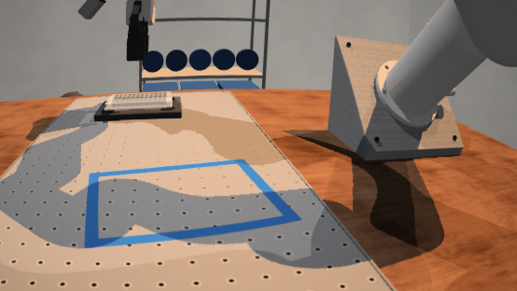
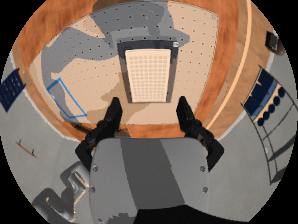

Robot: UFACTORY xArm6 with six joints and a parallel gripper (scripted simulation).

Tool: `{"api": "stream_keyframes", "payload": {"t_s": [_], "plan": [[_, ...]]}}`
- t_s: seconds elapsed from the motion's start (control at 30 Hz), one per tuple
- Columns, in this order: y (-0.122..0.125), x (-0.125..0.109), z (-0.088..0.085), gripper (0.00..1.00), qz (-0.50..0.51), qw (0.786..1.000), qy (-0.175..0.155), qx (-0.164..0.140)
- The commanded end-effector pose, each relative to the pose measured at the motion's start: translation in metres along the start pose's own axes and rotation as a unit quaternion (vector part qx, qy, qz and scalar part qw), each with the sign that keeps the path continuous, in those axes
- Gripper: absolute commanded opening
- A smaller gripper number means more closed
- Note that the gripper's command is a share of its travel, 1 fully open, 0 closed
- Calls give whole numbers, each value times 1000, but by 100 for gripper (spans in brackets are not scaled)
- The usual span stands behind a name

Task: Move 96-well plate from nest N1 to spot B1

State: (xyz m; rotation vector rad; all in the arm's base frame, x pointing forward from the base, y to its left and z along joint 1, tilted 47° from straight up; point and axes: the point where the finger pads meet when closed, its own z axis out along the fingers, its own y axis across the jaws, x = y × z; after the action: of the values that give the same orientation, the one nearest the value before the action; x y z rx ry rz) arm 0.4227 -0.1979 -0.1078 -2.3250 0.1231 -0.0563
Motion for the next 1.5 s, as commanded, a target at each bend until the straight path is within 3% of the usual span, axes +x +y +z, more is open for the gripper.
{"api": "stream_keyframes", "payload": {"t_s": [0.0, 0.43, 1.47], "plan": [[-1, -1, -2, 100, -2, 1000, 1, -2], [-1, -1, 2, 100, -2, 1000, 1, -2], [-1, -1, 50, 100, -2, 1000, 1, -2]]}}
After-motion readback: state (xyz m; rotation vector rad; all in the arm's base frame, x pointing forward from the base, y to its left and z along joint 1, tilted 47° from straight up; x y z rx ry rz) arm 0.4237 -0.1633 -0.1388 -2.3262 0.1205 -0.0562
